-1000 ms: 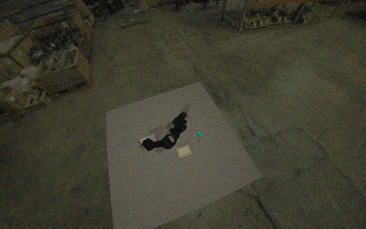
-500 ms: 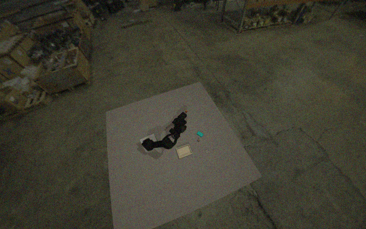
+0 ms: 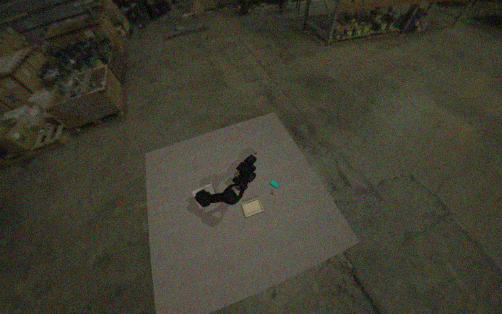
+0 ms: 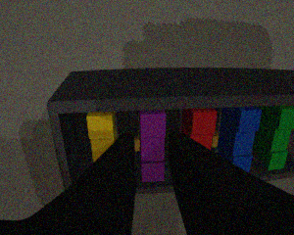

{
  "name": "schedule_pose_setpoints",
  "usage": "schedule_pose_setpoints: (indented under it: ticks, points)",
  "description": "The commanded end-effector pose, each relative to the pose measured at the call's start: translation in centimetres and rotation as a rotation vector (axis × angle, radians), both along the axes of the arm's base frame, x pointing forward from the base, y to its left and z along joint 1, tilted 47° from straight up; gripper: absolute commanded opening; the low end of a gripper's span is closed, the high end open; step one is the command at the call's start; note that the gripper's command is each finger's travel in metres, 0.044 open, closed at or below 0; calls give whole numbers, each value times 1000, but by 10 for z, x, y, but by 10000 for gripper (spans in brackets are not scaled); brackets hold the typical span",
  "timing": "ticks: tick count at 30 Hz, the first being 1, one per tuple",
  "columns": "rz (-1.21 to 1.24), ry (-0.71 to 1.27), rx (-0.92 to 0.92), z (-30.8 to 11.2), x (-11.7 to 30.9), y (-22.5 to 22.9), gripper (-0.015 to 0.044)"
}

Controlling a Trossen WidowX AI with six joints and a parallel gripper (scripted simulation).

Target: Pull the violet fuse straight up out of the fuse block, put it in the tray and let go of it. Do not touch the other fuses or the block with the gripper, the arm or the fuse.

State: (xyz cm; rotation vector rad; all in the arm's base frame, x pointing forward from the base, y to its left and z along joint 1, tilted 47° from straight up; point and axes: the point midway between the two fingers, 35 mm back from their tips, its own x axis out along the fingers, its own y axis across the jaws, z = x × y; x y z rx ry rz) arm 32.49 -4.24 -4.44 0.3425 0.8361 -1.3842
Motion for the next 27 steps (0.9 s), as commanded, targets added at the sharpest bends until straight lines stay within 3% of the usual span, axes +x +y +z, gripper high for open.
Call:
schedule_pose_setpoints:
  ticks: [1, 9, 27]
  points:
    - [0, -1, 0, 0, 0, 0, 53]
    - [0, -1, 0, 0, 0, 0, 0]
    - [1, 0, 0, 4, 1, 5, 0]
